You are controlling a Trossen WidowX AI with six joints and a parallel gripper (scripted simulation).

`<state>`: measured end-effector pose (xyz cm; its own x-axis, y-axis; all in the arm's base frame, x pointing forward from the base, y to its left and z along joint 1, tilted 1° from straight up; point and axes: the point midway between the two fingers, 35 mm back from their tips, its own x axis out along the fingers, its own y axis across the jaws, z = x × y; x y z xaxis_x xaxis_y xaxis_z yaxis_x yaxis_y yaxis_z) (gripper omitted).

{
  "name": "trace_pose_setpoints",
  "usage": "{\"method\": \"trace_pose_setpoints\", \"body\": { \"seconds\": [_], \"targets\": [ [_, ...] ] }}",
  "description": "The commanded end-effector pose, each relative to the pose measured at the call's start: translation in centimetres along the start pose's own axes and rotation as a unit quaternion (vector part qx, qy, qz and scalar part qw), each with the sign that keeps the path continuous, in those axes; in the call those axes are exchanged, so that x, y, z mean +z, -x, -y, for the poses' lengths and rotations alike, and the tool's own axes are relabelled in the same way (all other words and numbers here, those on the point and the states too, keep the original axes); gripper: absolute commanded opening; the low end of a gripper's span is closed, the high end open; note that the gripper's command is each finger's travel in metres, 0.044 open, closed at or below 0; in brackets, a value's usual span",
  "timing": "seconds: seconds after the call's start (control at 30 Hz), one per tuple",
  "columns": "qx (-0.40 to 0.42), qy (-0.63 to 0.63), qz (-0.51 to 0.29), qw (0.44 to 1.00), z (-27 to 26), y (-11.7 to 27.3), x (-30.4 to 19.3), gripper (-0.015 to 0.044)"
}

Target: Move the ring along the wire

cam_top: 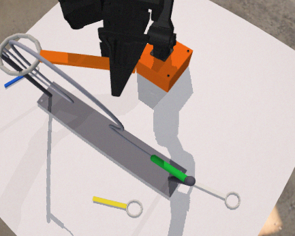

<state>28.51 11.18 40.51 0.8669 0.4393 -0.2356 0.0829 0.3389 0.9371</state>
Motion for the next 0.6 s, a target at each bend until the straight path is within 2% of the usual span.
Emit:
{"method": "trace_pose_setpoints", "body": {
  "seconds": [0.0, 0.57],
  "targets": [
    [-0.016, 0.029, 0.004, 0.999, 0.11, -0.06, 0.03, -0.0150],
    [-0.068, 0.119, 0.016, 0.990, 0.79, -0.09, 0.13, -0.0150]
  ]
}}
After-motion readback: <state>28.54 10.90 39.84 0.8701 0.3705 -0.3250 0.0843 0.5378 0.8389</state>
